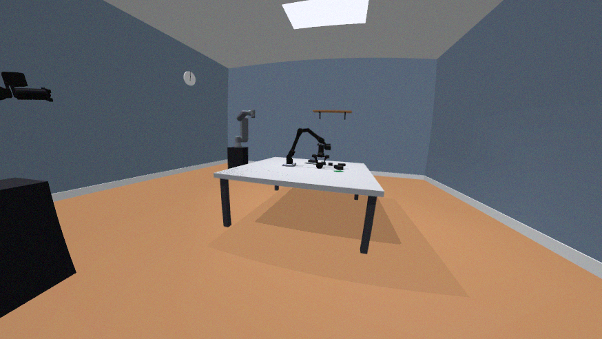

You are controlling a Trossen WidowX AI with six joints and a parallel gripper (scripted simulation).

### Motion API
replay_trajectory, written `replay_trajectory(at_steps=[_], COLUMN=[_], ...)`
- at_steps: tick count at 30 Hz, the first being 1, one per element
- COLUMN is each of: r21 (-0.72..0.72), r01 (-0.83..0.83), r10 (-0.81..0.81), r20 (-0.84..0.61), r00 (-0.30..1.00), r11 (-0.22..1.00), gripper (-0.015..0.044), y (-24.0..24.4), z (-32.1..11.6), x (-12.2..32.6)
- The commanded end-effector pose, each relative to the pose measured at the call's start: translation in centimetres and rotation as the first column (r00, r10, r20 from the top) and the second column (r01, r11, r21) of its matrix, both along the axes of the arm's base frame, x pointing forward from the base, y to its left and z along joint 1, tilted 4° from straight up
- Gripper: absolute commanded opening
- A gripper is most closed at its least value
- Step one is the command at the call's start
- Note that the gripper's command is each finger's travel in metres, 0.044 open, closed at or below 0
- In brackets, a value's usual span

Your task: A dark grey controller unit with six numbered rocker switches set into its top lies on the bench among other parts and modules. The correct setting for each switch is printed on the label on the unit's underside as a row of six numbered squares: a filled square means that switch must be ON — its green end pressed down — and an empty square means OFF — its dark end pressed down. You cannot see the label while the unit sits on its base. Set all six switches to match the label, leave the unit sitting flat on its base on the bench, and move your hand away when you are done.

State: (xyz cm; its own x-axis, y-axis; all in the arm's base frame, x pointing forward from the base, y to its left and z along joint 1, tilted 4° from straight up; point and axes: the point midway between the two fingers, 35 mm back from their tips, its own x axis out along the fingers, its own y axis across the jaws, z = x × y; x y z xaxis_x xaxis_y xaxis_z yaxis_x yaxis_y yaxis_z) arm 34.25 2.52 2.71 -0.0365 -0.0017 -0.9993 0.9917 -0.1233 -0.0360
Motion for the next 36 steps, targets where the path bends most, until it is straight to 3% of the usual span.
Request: replay_trajectory(at_steps=[1,10,16,36], r21=[0.0,0.0,-0.006,-0.005], r01=[-0.001,-0.001,0.0,0.0], r10=[0.001,0.001,0.0,0.0], r20=[0.0,0.0,0.0,0.0], r00=[1.0,1.0,1.0,1.0], r11=[1.0,1.0,1.0,1.0], gripper=[0.044,0.044,0.044,0.044], y=[0.0,-0.2,-6.0,-5.9], z=[0.0,0.2,4.1,4.9], x=[0.0,0.0,-0.6,-0.5])
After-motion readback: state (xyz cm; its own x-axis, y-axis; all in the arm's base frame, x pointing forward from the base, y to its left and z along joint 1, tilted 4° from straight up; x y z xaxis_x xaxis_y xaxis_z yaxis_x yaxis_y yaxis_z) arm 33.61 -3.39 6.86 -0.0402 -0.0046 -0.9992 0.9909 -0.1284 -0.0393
